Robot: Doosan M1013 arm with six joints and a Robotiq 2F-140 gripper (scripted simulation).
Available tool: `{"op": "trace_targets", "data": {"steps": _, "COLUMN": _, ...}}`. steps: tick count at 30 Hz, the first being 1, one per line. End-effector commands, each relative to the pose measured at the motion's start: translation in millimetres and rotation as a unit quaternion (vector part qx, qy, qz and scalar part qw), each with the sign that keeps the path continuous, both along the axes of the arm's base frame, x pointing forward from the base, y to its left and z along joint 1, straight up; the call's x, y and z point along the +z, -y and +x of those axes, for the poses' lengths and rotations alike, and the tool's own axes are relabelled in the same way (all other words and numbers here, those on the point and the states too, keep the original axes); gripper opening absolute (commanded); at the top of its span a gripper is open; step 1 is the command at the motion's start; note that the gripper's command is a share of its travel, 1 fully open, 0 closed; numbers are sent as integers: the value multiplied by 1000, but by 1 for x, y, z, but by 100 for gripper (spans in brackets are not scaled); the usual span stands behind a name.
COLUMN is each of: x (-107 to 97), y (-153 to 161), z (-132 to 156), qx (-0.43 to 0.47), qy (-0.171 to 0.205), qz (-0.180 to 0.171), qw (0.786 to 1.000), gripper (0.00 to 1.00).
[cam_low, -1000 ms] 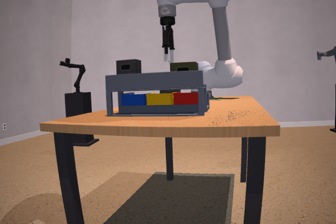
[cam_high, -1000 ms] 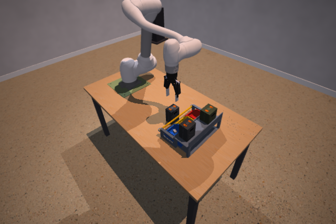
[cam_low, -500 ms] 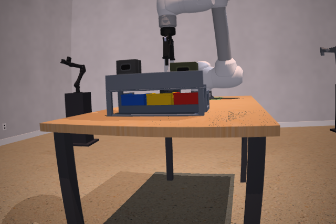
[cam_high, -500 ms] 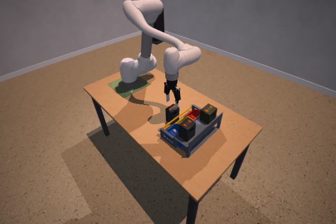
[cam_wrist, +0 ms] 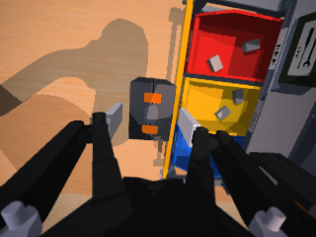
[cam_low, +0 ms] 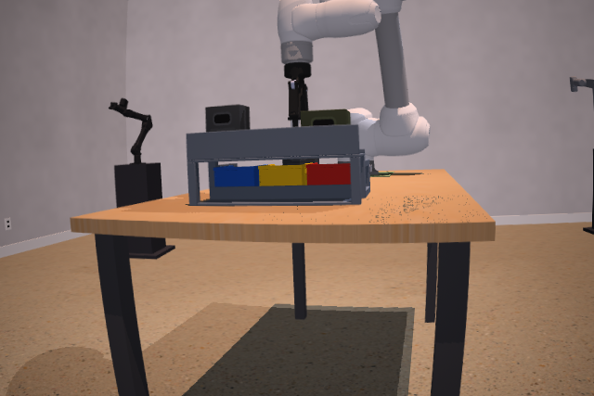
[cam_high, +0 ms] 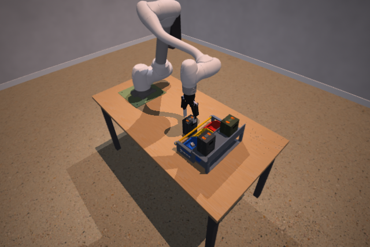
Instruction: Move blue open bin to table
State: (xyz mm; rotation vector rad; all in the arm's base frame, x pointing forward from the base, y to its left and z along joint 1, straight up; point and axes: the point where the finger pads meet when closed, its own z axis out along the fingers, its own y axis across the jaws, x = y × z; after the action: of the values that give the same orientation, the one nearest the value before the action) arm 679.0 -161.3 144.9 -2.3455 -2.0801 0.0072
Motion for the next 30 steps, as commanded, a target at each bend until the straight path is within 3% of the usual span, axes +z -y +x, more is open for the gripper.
{"op": "trace_targets", "data": {"steps": 1, "x": 0, "y": 0, "z": 0, "qx": 0, "qy": 0, "qz": 0, "qw": 1000, "gripper": 57}}
{"op": "trace_targets", "data": {"steps": 30, "x": 15, "y": 0, "z": 0, "qx": 0, "qy": 0, "qz": 0, "qw": 1000, "gripper": 57}}
